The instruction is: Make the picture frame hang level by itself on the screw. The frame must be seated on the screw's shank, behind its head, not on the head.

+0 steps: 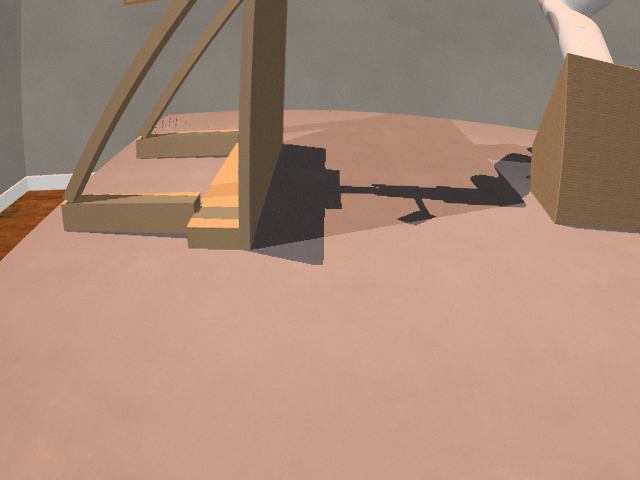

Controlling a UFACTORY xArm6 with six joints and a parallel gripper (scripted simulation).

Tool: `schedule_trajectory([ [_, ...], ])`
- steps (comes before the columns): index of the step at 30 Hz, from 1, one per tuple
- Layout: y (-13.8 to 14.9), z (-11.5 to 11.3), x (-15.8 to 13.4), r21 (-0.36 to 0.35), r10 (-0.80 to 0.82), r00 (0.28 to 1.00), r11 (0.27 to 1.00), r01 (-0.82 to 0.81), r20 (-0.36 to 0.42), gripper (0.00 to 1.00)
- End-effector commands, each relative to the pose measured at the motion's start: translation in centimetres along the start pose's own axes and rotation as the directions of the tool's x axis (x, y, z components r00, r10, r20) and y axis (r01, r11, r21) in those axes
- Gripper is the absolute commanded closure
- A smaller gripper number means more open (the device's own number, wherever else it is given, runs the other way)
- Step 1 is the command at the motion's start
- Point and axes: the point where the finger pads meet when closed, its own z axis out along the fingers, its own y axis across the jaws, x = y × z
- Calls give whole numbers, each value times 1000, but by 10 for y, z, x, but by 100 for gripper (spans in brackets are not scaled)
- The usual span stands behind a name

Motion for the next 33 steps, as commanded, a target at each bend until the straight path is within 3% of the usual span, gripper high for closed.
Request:
schedule_trajectory([
  [1,1,1,-1,-3,1,1000,1000,-1,1,100],
  [26,-1,1,-1,-3,2,1000,1000,-2,1,100],
  [27,-1,1,-1,-3,2,1000,1000,-2,1,50],
  [33,-1,1,-1,-3,2,1000,1000,-2,1,50],
])
